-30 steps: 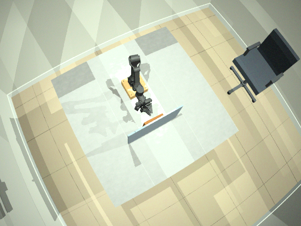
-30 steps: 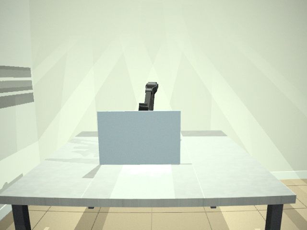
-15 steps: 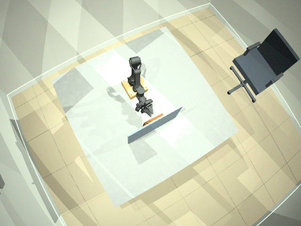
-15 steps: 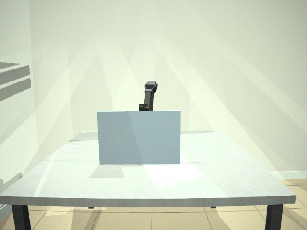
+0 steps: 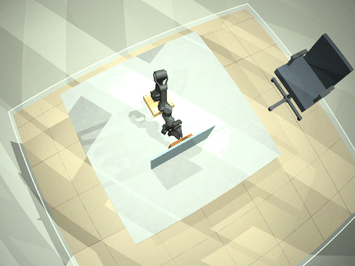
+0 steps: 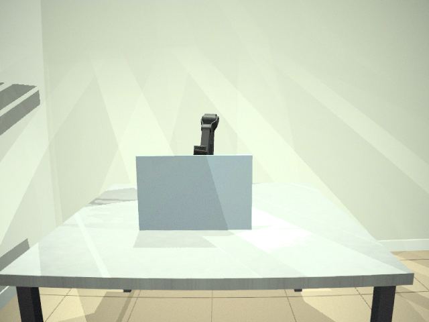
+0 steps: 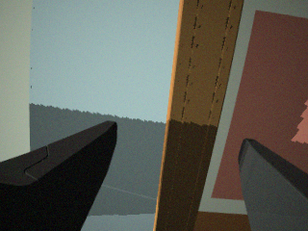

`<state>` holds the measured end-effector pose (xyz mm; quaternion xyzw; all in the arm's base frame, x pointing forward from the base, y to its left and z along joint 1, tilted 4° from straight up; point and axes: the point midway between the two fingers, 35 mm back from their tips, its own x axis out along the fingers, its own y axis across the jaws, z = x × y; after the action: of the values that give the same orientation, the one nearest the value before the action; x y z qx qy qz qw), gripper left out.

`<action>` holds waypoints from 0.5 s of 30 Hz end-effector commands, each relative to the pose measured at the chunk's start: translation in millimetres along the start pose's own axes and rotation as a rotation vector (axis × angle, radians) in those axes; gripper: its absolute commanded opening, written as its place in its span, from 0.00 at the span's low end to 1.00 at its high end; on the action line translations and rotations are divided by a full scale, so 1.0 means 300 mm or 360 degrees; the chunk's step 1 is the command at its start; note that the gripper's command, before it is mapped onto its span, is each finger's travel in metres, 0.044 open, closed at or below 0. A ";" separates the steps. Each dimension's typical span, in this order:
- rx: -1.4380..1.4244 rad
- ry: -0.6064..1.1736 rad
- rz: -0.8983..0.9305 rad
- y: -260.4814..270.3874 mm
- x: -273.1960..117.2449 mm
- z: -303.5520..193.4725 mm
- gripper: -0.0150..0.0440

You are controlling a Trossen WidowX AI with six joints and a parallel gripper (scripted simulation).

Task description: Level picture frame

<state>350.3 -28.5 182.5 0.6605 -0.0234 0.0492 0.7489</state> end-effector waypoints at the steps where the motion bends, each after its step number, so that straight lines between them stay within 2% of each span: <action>1: -0.0008 0.0000 -0.0011 -0.010 0.021 -0.002 0.69; 15: -0.0008 0.0000 -0.0011 -0.011 0.040 -0.003 0.69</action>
<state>361.7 -27.1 182.6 0.6607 -0.0225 0.0497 0.7487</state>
